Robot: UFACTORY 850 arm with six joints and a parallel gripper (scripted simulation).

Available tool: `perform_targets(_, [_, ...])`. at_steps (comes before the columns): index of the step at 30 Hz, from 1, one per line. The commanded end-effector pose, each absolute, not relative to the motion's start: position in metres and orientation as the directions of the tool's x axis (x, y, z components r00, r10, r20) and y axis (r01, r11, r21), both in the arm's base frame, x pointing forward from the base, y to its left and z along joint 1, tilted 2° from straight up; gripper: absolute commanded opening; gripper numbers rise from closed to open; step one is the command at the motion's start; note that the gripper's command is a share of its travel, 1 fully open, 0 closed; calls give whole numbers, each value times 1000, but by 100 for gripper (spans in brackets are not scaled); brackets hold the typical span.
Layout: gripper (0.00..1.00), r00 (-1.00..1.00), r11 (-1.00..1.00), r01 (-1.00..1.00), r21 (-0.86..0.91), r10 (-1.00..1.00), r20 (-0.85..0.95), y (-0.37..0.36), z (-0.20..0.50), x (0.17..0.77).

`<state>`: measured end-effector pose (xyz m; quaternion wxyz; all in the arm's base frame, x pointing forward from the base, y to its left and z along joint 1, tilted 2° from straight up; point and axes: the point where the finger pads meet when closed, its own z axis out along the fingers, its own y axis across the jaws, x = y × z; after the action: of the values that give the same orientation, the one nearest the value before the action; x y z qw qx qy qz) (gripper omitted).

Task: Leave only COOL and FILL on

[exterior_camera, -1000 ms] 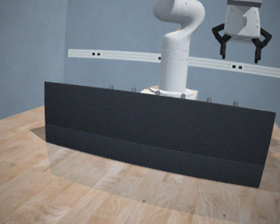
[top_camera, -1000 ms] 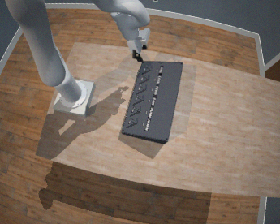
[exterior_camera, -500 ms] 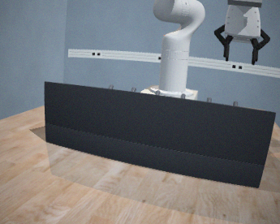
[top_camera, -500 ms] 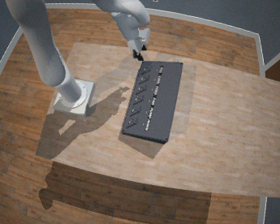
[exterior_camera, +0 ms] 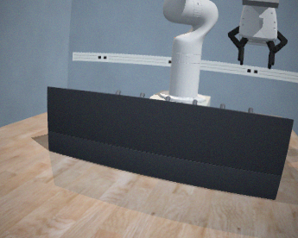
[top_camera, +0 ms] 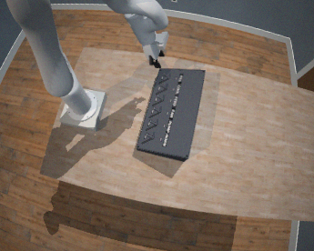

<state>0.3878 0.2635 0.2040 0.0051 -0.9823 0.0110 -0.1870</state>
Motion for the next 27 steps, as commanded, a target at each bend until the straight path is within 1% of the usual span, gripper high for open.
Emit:
perform_targets(1, [77,929,-1000,-20,-15,-24,369,264,205,388])
perform_targets(9, [77,929,-1000,-20,-15,-24,369,264,205,388])
perform_targets(17, [77,929,-1000,-20,-15,-24,369,233,206,392])
perform_targets(18, [100,929,-1000,-20,-15,-24,369,233,206,392])
perform_targets(27, [100,929,-1000,-20,-15,-24,368,233,196,396])
